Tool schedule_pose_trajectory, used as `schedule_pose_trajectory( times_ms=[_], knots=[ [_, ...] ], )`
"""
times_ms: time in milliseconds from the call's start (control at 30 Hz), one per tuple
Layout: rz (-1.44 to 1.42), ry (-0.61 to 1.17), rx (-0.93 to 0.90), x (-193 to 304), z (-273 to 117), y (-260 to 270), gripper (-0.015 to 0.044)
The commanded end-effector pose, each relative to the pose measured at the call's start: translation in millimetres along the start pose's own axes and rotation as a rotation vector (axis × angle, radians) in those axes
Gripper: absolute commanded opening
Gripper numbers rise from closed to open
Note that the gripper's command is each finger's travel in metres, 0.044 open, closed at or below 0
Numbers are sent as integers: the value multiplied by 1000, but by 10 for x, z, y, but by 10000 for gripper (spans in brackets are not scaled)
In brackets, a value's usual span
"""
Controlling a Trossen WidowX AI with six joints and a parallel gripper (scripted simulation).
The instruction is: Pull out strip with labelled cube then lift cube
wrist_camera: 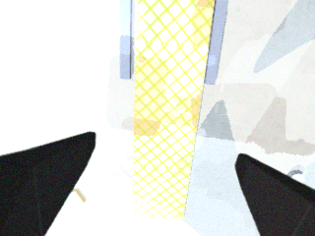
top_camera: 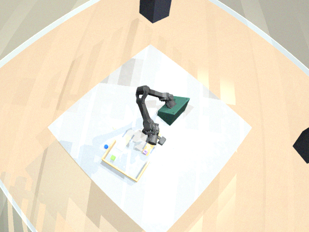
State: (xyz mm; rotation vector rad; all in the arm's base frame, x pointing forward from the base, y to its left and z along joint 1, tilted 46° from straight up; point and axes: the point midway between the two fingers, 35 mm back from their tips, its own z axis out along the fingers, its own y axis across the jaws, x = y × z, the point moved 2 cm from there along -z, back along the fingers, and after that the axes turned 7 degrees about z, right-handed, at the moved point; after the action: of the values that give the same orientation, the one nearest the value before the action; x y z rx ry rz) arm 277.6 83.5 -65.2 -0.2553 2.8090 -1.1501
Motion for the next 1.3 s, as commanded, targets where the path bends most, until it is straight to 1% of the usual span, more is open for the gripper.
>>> schedule_pose_trajectory(
  times_ms=[0,1067,1267],
  knots=[
    [-3,-2,5,-156,-14,31,440],
    [2,-6,4,-1126,-119,214,440],
    [2,-6,4,-1130,-48,215,283]
  ],
)
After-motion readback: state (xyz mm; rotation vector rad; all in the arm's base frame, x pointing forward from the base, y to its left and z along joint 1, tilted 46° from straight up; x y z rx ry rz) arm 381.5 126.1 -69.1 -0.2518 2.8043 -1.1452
